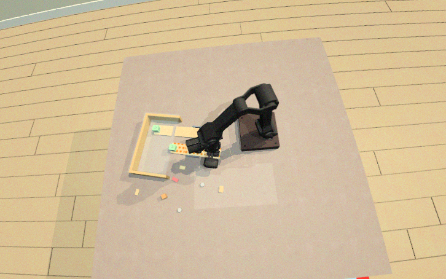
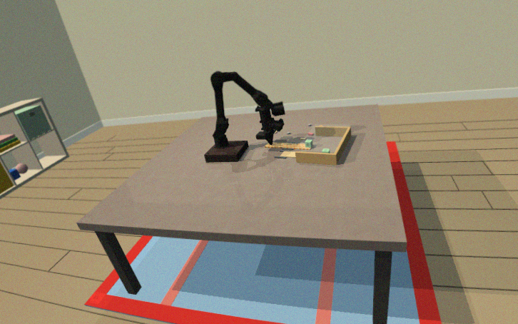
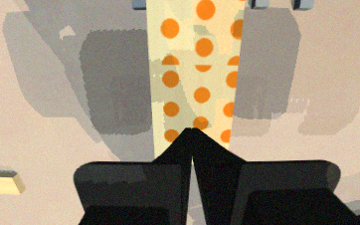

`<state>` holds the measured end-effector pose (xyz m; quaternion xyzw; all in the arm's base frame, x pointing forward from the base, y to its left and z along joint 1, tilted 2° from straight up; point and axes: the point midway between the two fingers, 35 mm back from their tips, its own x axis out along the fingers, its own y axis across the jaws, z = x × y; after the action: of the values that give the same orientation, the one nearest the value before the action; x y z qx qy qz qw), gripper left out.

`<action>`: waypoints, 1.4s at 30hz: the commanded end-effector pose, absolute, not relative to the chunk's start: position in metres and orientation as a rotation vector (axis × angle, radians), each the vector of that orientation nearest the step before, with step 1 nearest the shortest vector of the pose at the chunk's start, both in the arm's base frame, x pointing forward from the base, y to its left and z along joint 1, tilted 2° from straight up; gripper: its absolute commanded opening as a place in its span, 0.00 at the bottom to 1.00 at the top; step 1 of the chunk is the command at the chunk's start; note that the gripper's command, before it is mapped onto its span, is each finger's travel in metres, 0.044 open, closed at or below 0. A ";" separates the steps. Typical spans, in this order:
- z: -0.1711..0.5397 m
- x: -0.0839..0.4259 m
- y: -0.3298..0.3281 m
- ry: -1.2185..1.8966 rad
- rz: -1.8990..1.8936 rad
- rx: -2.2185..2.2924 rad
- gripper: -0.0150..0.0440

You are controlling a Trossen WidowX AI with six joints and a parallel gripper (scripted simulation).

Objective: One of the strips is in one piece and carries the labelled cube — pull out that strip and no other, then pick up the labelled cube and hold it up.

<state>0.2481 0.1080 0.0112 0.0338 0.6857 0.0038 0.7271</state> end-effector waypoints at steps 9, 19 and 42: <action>0.006 0.224 0.107 1.536 0.002 0.069 0.25; 0.005 0.209 0.108 1.537 0.002 0.069 0.25; 0.004 0.183 0.108 1.538 0.002 0.069 0.25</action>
<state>0.1913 0.1110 0.0085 0.0346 0.6867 0.0041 0.7261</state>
